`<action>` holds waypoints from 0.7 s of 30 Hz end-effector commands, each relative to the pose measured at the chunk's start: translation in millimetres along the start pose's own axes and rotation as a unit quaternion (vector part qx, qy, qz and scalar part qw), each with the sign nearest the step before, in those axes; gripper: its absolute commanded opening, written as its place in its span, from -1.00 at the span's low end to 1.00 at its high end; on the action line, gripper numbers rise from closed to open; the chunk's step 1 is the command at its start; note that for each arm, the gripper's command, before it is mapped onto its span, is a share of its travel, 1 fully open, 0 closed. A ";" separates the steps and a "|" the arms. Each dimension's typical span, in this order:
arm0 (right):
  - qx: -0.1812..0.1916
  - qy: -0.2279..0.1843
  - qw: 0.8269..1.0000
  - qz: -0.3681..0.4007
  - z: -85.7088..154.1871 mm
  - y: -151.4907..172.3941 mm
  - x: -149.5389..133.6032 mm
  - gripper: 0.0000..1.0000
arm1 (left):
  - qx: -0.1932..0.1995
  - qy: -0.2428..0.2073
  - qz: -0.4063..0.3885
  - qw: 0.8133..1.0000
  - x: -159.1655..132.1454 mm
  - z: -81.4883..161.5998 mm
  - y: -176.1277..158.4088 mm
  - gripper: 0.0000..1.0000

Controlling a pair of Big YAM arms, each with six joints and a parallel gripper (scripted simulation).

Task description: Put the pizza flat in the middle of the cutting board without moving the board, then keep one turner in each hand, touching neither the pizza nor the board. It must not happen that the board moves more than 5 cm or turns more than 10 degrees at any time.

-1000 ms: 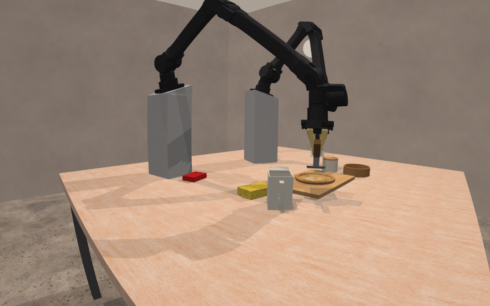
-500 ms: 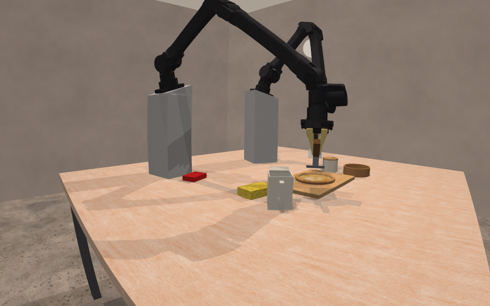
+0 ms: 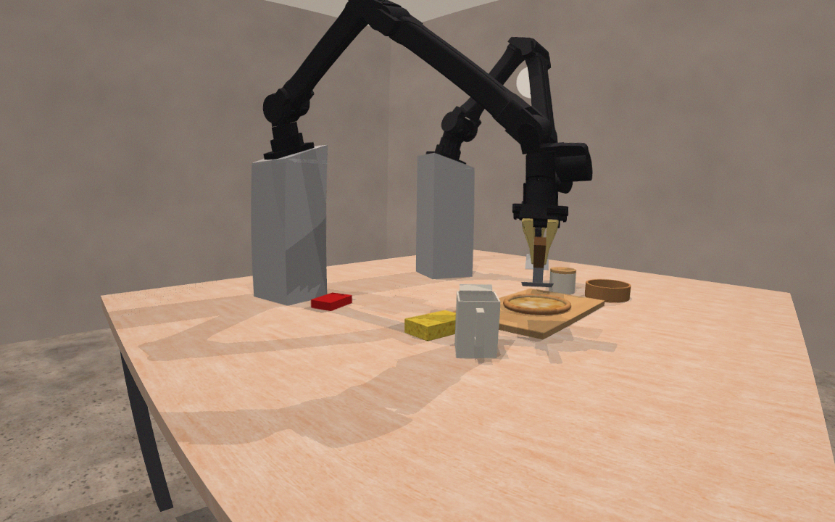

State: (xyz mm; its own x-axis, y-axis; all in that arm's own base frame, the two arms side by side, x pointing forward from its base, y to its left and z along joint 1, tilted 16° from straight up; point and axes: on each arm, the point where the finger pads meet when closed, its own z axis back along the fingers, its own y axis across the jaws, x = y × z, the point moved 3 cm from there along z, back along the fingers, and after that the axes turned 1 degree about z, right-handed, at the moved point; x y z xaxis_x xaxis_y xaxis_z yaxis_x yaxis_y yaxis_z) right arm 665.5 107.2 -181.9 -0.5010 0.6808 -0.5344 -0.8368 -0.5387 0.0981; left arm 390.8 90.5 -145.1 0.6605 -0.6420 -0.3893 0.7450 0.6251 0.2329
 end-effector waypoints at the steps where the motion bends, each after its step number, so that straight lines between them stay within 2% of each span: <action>1: -0.016 0.005 1.000 -0.005 14.4 -20.0 0.0 -0.87 | 0.007 -0.007 0.006 1.000 1.8 6.8 11.0 -0.87; 19: -0.016 0.005 1.000 -0.005 14.4 -20.0 0.0 -0.87 | 0.007 -0.007 0.006 1.000 1.8 6.8 11.0 -0.87; 21: -0.018 0.006 1.000 -0.008 15.6 -17.6 -6.6 -0.87 | 0.007 -0.007 0.004 1.000 3.1 6.4 8.7 -0.87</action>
